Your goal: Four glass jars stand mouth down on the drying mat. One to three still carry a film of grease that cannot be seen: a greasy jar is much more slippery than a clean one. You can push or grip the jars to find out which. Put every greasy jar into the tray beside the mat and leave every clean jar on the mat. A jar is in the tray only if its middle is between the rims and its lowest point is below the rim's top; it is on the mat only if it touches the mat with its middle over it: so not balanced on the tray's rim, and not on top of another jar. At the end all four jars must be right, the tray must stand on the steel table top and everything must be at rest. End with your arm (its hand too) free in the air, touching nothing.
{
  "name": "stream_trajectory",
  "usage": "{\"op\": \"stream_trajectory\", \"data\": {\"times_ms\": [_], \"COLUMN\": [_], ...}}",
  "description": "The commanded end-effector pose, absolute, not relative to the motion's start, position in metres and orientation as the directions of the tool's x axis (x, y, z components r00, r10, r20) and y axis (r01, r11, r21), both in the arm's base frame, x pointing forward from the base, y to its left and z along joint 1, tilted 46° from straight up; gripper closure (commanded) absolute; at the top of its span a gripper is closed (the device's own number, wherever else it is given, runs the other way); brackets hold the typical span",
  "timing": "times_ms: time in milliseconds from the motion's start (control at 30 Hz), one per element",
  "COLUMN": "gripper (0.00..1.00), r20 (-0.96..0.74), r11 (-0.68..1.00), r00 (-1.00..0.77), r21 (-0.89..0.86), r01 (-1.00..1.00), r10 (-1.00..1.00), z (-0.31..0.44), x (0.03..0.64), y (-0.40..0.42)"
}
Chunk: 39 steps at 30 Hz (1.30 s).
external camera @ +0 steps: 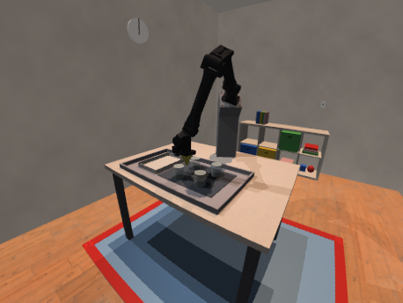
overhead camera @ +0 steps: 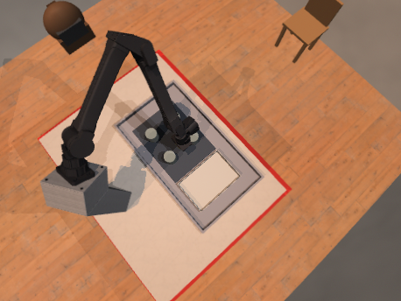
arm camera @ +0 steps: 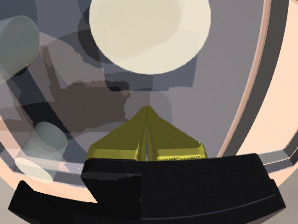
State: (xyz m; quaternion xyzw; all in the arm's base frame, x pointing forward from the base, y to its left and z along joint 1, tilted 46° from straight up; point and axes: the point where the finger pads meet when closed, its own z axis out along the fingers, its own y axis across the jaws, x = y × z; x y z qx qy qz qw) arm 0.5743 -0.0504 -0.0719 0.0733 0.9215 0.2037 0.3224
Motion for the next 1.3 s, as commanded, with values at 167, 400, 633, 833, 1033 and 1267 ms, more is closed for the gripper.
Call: {"op": "stream_trajectory", "data": {"times_ms": [167, 400, 633, 833, 1033, 1267], "gripper": [1.00, 1.00, 1.00, 1.00, 1.00, 1.00], "r20": [-0.581, -0.581, -0.581, -0.581, -0.581, -0.581], "r11": [0.907, 0.907, 0.907, 0.907, 0.907, 0.907], "r00": [-0.767, -0.767, -0.767, -0.767, -0.767, -0.767], "r21": [0.422, 0.422, 0.422, 0.422, 0.422, 0.422], "r01": [0.005, 0.005, 0.005, 0.005, 0.005, 0.005], "r10": [0.274, 0.274, 0.274, 0.274, 0.274, 0.274], "z": [-0.062, -0.052, -0.020, -0.006, 0.009, 0.034], "x": [0.578, 0.568, 0.538, 0.529, 0.530, 0.531], "y": [-0.052, -0.057, -0.072, -0.069, -0.040, 0.012]}}
